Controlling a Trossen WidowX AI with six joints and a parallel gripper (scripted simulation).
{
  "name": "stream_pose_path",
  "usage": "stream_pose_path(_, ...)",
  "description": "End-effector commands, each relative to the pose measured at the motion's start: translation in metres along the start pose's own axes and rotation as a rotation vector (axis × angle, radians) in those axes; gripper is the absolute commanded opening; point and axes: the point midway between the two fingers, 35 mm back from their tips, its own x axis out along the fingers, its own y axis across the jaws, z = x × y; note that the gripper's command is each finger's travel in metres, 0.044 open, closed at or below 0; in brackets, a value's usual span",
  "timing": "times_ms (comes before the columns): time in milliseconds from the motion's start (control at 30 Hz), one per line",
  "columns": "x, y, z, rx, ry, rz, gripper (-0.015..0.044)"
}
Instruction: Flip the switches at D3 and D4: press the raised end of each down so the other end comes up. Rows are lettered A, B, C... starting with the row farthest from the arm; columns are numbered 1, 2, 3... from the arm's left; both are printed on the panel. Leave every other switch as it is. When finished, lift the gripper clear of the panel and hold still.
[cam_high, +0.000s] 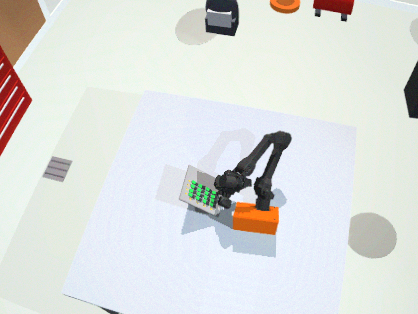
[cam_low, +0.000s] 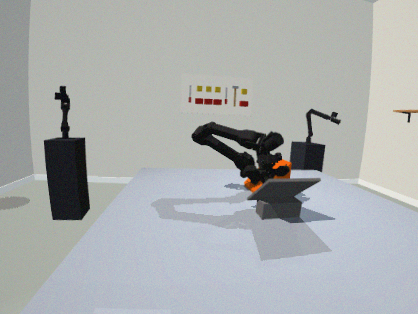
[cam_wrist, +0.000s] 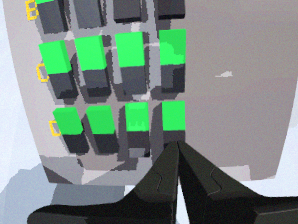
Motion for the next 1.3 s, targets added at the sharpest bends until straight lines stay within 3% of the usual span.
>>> stream_pose_path(0,0.0004,0.0007,-0.0002,-0.002,0.001,0.005,0.0)
stream_pose_path(1267,0.004,0.0007,-0.0002,-0.002,0.0,0.005,0.0)
